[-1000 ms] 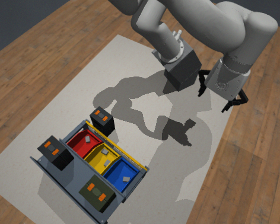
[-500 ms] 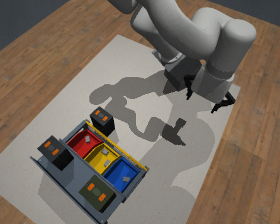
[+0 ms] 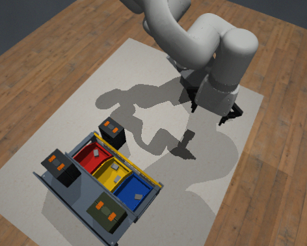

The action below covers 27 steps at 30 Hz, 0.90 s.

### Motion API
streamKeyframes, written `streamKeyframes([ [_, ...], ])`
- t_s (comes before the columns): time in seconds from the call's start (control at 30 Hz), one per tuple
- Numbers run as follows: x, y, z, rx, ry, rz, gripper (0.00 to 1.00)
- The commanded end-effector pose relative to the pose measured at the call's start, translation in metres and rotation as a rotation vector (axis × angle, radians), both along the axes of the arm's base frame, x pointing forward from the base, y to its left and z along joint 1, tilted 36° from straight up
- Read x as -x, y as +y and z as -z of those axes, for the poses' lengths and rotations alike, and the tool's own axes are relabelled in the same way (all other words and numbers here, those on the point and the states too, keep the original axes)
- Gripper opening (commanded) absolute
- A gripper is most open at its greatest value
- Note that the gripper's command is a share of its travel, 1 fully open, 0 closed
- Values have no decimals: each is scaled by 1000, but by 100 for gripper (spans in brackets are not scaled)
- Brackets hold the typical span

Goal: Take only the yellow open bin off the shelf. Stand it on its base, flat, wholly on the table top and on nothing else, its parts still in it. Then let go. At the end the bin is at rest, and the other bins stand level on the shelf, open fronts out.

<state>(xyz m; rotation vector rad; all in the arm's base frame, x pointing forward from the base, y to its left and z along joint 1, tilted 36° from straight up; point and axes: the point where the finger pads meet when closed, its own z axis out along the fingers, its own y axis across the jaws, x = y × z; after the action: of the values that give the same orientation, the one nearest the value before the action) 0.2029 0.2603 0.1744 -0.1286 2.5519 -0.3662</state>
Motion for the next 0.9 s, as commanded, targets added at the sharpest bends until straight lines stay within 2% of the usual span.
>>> streamKeyframes([
  [0.0,-16,-22,-6,-3,-1,2,100],
  [0.07,-28,-38,-10,-3,-2,2,100],
  [0.47,-28,-38,-10,-3,-2,2,100],
  [0.63,-57,-77,-19,-3,-2,2,100],
  [0.87,-57,-77,-19,-3,-2,2,100],
])
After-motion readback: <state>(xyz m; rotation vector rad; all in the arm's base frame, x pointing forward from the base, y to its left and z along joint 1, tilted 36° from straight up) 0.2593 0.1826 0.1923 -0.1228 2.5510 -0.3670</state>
